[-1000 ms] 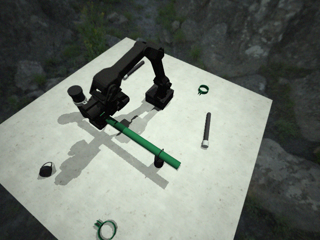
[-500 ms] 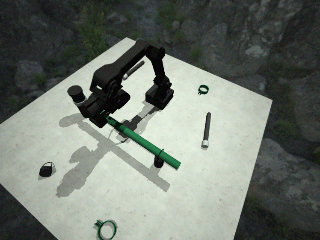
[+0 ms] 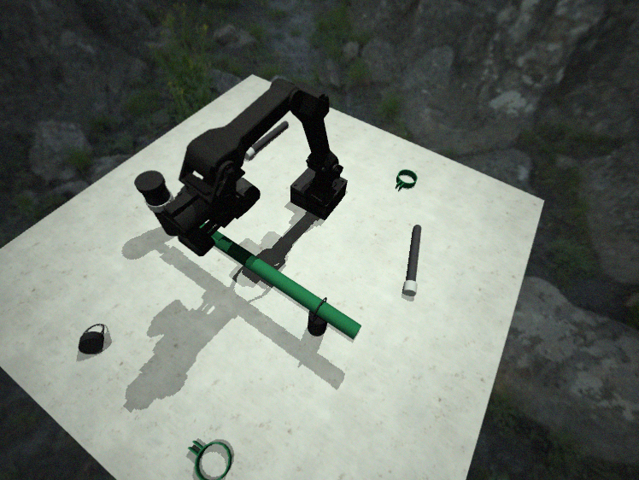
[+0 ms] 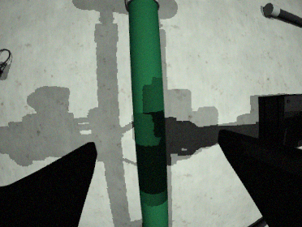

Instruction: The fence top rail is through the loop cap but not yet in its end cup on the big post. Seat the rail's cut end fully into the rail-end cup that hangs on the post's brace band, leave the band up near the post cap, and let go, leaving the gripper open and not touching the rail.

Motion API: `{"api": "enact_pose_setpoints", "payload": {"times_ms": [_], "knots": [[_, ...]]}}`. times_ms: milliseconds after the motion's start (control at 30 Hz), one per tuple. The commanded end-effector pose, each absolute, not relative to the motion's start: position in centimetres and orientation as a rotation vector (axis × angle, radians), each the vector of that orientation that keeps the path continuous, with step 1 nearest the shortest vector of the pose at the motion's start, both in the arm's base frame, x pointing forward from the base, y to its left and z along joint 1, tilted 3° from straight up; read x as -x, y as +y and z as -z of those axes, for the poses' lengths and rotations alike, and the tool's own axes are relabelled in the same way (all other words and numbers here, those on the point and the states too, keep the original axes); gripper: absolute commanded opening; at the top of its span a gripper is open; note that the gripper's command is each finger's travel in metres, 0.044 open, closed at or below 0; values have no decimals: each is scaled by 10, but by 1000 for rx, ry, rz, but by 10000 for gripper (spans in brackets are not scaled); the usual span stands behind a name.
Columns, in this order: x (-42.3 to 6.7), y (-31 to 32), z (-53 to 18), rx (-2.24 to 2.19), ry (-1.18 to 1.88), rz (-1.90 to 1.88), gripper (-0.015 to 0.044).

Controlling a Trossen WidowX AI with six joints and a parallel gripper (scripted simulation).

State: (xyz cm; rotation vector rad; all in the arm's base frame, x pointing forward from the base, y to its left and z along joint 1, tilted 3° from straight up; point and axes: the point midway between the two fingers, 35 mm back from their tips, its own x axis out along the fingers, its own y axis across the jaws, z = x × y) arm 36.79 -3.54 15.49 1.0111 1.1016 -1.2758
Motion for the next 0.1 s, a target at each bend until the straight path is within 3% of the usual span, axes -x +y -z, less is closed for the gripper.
{"api": "enact_pose_setpoints", "payload": {"times_ms": [0, 67], "knots": [[-367, -35, -155, -1015, 1101, 1279, 440], [-367, -35, -155, -1015, 1101, 1279, 440]]}}
